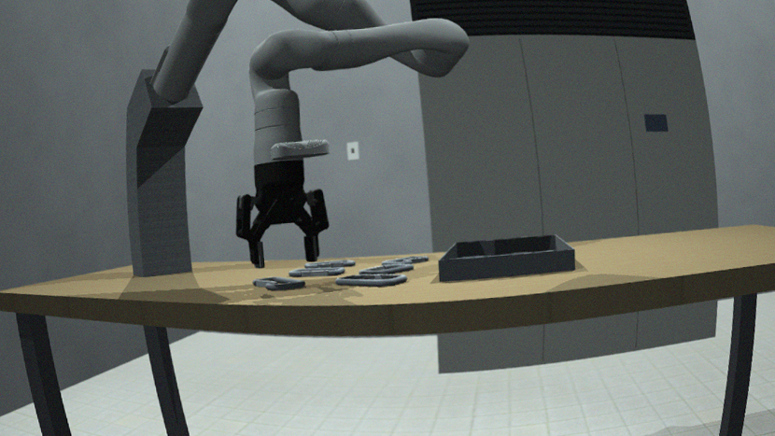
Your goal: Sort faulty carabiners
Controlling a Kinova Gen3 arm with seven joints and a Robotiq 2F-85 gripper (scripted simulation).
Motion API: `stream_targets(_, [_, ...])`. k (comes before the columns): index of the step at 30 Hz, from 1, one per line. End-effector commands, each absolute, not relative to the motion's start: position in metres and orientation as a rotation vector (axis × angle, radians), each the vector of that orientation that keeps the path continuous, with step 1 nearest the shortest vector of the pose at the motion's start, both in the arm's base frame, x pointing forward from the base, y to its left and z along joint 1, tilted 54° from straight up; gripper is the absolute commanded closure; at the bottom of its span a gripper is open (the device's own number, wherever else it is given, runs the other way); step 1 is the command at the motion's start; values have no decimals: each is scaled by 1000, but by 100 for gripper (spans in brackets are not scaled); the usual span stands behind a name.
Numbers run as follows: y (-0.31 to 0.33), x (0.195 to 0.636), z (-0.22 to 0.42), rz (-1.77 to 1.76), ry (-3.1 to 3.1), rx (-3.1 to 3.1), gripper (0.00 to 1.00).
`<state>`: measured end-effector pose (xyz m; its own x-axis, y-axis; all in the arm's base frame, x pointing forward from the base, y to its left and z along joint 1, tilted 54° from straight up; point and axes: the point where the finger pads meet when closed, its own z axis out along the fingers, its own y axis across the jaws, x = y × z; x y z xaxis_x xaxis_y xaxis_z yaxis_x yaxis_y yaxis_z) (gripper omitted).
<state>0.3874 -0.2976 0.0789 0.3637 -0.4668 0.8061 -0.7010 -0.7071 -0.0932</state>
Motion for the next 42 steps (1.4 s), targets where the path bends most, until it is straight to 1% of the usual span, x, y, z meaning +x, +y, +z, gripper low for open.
stream_targets(1, [-298,386,78,1259,-1041,2360,0])
stream_targets(14, [-298,386,78,1259,-1041,2360,0])
stream_targets(15, [-311,401,64,1259,-1041,2360,0])
stream_targets(31, [-311,401,64,1259,-1041,2360,0])
stream_targets(32, [-311,401,64,1260,-1041,2360,100])
stream_targets(42, [-311,401,64,1260,-1041,2360,100])
